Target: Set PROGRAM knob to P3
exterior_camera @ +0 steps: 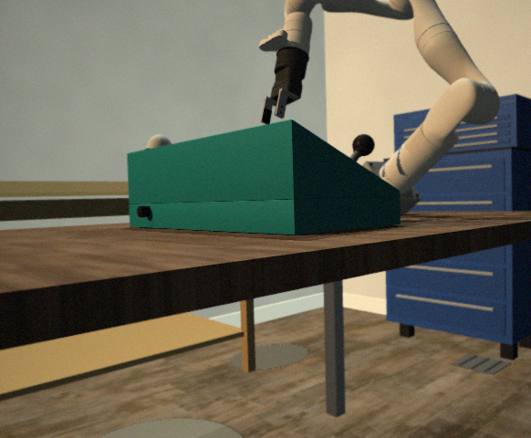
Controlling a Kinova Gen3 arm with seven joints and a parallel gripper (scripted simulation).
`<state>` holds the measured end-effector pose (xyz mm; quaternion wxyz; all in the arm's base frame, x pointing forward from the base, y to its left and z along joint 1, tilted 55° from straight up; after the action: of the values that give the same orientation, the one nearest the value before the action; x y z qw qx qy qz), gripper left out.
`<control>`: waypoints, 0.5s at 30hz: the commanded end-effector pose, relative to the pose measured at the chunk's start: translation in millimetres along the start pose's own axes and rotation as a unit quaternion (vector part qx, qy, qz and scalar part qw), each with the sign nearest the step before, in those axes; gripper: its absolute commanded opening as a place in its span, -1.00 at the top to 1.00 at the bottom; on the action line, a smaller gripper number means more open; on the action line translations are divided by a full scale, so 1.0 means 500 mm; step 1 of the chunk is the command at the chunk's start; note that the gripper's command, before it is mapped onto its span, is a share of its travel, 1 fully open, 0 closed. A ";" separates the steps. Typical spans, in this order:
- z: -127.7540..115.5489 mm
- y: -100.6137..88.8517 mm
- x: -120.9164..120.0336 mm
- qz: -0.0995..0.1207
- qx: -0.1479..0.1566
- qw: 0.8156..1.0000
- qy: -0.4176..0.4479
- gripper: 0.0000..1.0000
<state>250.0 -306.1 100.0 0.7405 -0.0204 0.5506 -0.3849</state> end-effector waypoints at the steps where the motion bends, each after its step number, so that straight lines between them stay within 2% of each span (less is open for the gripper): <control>1: 0.001 -0.026 0.003 -0.006 0.004 1.000 0.001 -1.00; 10: 0.000 -0.086 -0.001 -0.006 0.004 1.000 0.001 -1.00; 15: -0.001 -0.100 -0.001 -0.006 0.004 1.000 0.001 -1.00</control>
<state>225.0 -335.8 120.9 0.7394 -0.0201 0.5504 -0.3873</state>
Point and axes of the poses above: the point where the finger pads meet when closed, its own y axis out along the fingers, its own x axis across the jaws, z = x × y, the point moved 8 cm from there along -y, back along the fingers, and after that the axes turned 14 degrees about -y, right-handed, at the moved point
